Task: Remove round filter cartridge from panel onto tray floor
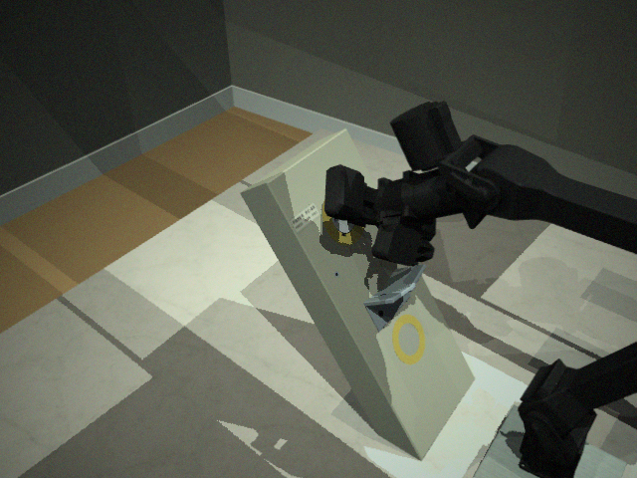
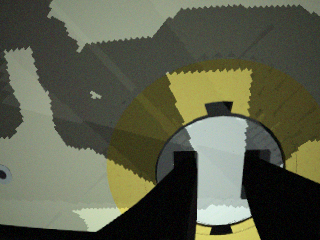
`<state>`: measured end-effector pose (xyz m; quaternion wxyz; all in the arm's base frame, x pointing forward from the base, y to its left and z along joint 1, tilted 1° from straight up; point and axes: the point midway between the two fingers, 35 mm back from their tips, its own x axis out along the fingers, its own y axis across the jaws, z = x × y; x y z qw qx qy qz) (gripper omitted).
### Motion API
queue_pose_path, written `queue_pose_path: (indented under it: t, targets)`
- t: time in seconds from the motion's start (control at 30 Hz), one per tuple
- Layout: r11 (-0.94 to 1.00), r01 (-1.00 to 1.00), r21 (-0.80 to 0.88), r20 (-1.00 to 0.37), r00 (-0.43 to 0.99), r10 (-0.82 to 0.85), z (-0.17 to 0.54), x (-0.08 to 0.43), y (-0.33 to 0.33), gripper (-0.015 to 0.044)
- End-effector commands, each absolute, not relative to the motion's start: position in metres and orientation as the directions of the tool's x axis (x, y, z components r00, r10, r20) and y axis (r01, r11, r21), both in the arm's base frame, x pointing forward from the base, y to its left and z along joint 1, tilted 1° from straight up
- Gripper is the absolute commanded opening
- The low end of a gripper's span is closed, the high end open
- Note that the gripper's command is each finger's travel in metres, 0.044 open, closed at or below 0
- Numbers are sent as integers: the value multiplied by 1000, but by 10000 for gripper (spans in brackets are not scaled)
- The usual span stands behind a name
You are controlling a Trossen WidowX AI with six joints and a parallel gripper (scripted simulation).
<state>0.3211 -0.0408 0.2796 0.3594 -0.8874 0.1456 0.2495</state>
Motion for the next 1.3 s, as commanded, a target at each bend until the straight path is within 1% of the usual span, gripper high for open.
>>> queue_pose_path:
  t: [0.0,0.63,0.67,0.93,0.97,1.0,1.1,1.27]
  targets:
    - [-698,-443,-563,-557,827,-76,270,336,-42,92]
    - [-698,-443,-563,-557,827,-76,269,338,-42,92]
    - [-699,-438,-566,-547,834,-79,279,322,-41,85]
    - [-699,-438,-566,-547,834,-79,279,322,-41,32]
    - [-699,-438,-566,-547,834,-79,279,322,-41,6]
    - [-699,-438,-566,-547,834,-79,279,322,-41,0]
    - [-686,-444,-576,-548,833,-79,277,324,-41,0]
    - [-571,-492,-657,-555,829,-77,271,334,-42,0]
